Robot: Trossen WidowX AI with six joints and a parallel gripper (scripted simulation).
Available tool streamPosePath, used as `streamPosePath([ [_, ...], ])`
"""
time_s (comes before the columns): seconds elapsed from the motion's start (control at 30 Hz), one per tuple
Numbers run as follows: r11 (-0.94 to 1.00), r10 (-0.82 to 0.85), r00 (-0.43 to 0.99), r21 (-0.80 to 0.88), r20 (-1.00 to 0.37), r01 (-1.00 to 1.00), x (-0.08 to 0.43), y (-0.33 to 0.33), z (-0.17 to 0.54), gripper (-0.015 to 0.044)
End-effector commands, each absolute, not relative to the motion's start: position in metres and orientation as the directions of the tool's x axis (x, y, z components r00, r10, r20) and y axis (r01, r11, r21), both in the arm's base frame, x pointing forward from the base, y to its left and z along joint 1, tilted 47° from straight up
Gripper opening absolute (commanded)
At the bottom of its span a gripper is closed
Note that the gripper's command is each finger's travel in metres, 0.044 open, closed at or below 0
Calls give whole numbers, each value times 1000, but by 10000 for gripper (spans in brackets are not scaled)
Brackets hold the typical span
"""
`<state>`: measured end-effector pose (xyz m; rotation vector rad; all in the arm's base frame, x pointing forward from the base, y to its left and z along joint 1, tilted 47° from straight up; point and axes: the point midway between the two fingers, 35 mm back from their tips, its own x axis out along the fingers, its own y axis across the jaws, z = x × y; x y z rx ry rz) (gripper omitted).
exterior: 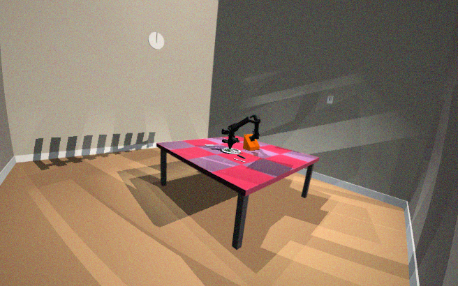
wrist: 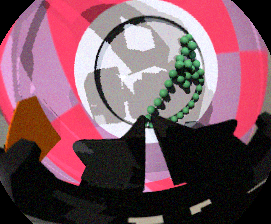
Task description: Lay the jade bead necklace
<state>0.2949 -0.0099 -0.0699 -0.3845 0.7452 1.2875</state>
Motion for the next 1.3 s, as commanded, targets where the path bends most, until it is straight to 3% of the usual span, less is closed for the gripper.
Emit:
streamPosePath([
  [0.0, 262, 720, 96, 141, -687, -955, 295, -10, -70, 0],
  [1.27, 265, 723, 96, 147, -684, -953, 277, -9, -74, 0],
])
